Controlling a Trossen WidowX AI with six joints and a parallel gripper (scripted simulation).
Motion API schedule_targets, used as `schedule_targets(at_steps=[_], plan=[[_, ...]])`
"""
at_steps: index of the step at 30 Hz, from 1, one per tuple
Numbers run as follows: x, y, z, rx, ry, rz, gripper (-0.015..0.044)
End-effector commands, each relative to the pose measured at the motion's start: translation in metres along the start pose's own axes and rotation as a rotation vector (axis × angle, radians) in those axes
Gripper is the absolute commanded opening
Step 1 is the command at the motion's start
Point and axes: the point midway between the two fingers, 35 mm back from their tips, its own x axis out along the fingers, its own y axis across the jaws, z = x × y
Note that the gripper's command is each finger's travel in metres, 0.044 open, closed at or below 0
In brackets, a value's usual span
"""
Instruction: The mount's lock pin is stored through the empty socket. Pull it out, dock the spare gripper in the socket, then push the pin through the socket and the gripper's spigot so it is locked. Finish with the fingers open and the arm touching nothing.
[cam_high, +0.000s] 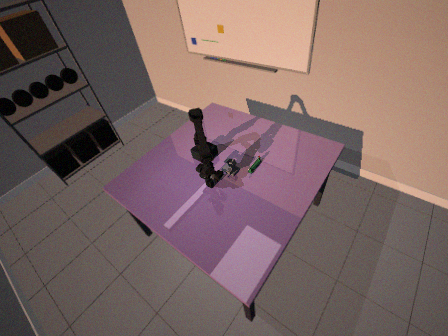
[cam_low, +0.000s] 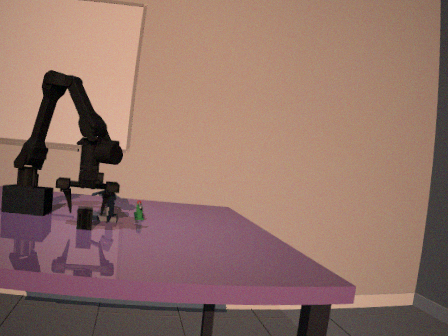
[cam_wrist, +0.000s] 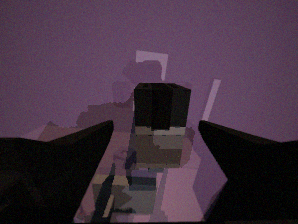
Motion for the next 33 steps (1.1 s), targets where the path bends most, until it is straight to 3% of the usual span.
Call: schedule_targets(at_steps=[1,18,28,33], plan=[[0.007,-0.001,0.0,0.006,-0.002,-0.003,0.044],[0.031,-0.002,-0.002,0.006,-0.001,-0.003,0.044],[0.031,-0.002,-0.002,0.006,-0.001,-0.003,0.0177],[0.031,-0.002,-0.002,0.006,-0.001,-0.003,0.0144]])
